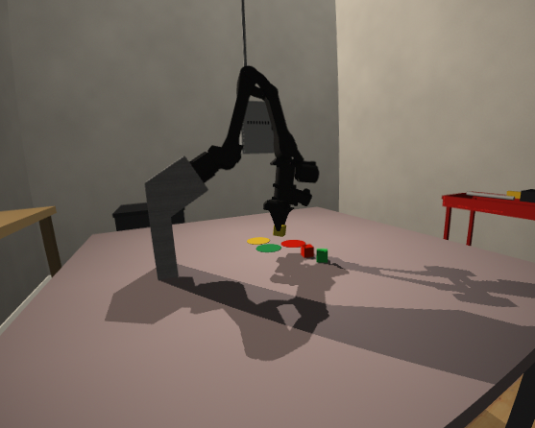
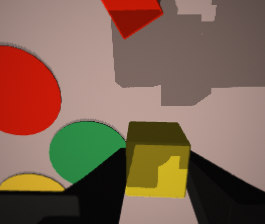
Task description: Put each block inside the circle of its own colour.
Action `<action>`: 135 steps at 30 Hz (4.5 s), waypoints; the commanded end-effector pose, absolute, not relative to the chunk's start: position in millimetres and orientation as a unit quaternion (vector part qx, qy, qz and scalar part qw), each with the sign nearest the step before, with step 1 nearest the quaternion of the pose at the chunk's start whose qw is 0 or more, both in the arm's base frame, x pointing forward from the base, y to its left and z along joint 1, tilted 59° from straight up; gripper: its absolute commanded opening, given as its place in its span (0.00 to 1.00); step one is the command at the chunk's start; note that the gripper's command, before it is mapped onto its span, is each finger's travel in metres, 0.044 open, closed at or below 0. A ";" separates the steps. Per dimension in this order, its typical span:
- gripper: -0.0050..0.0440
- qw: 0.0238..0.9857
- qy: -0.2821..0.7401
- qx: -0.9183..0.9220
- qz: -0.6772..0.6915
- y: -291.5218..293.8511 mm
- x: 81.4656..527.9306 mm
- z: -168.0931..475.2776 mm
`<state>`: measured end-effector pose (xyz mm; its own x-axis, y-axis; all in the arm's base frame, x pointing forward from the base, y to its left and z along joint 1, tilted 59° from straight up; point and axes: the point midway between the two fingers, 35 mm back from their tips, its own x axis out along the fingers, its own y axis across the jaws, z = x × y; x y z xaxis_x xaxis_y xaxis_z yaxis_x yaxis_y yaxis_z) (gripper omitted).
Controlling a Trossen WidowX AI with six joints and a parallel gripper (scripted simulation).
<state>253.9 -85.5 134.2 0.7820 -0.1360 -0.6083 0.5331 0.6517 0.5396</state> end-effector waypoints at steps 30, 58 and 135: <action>0.32 0.869 0.270 0.360 -0.207 -11.1 291.9 124.5; 0.32 0.884 0.232 0.358 -0.193 66.7 295.7 123.1; 0.32 0.891 0.208 0.361 -0.179 86.6 339.1 94.4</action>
